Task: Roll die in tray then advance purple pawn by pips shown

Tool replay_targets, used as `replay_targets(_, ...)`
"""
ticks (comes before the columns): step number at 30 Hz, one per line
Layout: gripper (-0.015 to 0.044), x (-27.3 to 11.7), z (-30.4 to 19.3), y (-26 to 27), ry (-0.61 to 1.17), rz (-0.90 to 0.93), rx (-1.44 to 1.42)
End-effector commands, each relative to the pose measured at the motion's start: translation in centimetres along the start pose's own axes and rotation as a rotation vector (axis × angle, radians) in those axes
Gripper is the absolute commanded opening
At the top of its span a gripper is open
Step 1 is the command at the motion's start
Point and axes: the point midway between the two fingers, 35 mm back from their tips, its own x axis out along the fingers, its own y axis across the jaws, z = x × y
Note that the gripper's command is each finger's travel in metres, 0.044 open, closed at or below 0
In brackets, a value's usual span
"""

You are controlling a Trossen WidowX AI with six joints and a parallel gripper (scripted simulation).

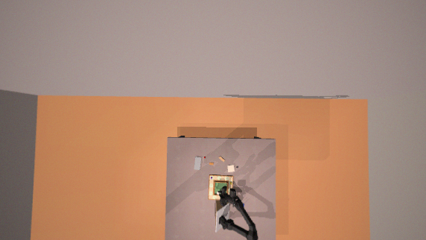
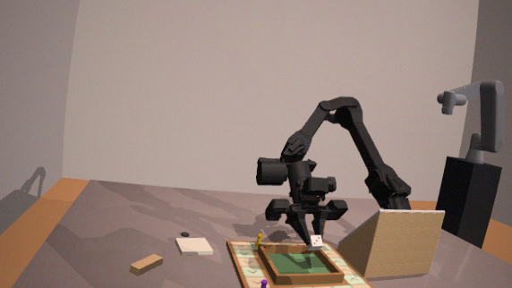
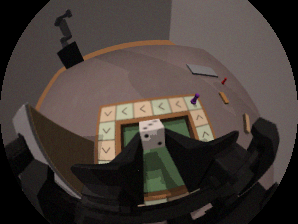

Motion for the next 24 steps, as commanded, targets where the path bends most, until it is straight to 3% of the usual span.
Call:
replay_targets(1, 0.0000, -2.0, 0.5, -0.7, -0.029, -0.020, -0.014)
replay_targets(5, 0.0000, -5.1, 1.0, -1.3, -0.029, -0.021, -0.014)
replay_targets(24, 0.0000, -4.9, 0.9, -1.1, -0.022, -0.019, -0.015)
